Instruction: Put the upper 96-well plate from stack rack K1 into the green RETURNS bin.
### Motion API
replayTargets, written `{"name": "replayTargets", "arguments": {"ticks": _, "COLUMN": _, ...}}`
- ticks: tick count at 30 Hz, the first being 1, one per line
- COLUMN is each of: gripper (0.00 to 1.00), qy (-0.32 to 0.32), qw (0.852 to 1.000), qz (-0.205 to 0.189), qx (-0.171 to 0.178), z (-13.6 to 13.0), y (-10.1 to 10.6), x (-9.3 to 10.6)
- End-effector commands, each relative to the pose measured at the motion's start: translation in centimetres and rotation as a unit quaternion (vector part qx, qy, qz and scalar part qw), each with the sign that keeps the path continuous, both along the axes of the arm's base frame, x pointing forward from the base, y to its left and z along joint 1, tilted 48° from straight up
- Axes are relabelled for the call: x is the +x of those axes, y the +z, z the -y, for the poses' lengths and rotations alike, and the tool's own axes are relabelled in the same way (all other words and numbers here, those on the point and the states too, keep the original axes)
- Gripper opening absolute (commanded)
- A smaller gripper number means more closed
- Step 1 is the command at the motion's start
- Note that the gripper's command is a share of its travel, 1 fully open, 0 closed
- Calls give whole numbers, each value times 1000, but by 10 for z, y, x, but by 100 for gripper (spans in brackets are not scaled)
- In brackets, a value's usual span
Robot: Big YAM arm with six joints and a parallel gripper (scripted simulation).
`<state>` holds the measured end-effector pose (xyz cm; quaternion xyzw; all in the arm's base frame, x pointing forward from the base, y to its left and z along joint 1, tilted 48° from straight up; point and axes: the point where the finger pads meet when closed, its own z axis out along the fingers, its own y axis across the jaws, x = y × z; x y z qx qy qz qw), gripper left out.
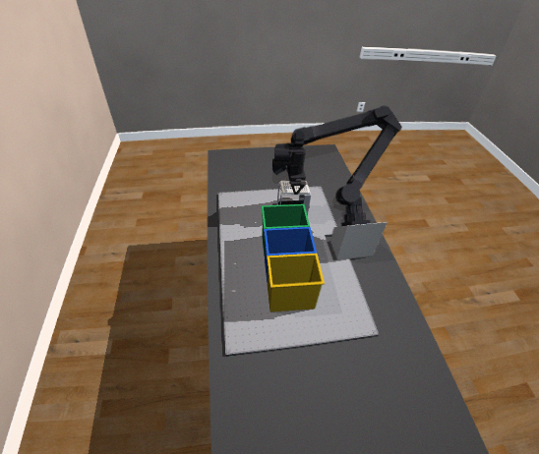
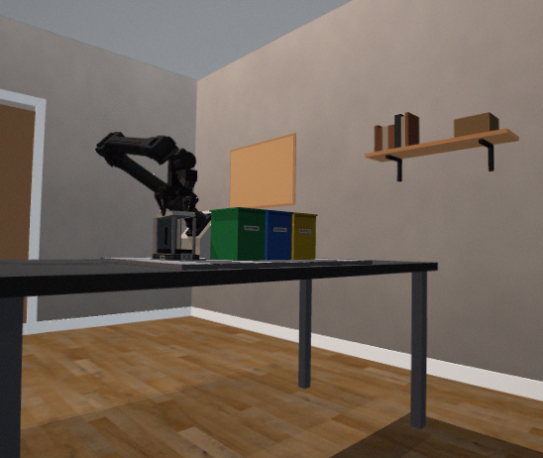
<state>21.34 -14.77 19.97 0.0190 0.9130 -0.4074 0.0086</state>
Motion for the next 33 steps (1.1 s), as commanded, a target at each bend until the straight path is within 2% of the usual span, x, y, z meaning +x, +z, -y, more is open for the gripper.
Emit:
{"name": "replayTargets", "arguments": {"ticks": 1, "gripper": 0, "qy": 2, "qw": 1000, "qz": 18, "qx": -4, "z": -7, "y": 20, "x": 11}}
{"name": "replayTargets", "arguments": {"ticks": 33, "gripper": 0, "qy": 2, "qw": 1000, "qz": 17, "qx": 0, "z": -44, "y": 49, "x": 10}}
